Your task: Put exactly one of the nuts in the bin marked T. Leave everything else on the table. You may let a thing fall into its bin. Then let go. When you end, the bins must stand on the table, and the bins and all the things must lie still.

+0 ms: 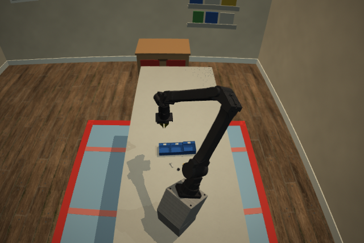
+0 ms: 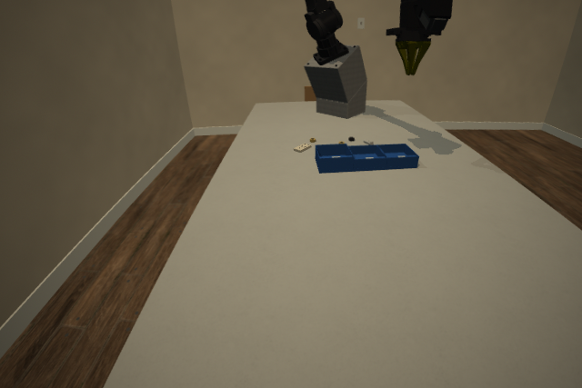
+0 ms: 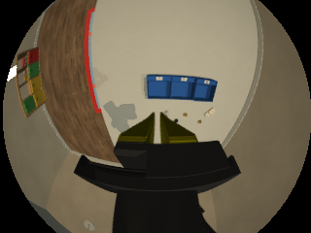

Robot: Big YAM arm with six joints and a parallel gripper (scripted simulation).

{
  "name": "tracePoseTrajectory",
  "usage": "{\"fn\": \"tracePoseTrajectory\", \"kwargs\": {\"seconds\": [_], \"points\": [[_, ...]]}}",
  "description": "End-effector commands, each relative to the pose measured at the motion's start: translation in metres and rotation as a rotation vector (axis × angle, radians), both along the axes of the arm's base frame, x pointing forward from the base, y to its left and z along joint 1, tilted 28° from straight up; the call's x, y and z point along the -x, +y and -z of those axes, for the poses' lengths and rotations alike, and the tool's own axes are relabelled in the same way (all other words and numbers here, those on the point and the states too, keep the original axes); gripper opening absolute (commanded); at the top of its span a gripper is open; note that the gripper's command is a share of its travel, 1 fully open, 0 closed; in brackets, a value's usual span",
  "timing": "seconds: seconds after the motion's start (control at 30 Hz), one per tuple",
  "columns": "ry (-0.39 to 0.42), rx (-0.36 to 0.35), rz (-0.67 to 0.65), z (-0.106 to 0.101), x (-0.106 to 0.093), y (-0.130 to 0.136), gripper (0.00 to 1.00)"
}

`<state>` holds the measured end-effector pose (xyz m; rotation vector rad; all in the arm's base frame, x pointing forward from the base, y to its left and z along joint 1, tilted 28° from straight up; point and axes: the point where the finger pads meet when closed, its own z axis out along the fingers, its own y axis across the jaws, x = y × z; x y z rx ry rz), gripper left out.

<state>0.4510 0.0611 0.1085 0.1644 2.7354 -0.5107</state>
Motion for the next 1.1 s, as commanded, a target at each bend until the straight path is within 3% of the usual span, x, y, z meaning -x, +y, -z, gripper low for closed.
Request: {"fn": "tracePoseTrajectory", "kwargs": {"seconds": [0.0, 0.27, 0.3, 0.43, 0.5, 1.0, 1.07], "points": [[0.046, 0.013, 0.044, 0.016, 0.006, -0.013, 0.08], [0.032, 0.009, 0.028, 0.017, 0.003, -0.008, 0.08], [-0.025, -0.021, 0.087, 0.009, 0.004, -0.017, 0.29], [-0.08, -0.069, 0.214, 0.026, 0.019, -0.04, 0.29], [-0.08, -0.069, 0.214, 0.026, 0.019, -0.04, 0.29], [-0.212, -0.204, 0.641, 0.1, 0.079, -0.127, 0.29], [-0.212, -0.204, 0.641, 0.1, 0.079, -0.127, 0.29]]}}
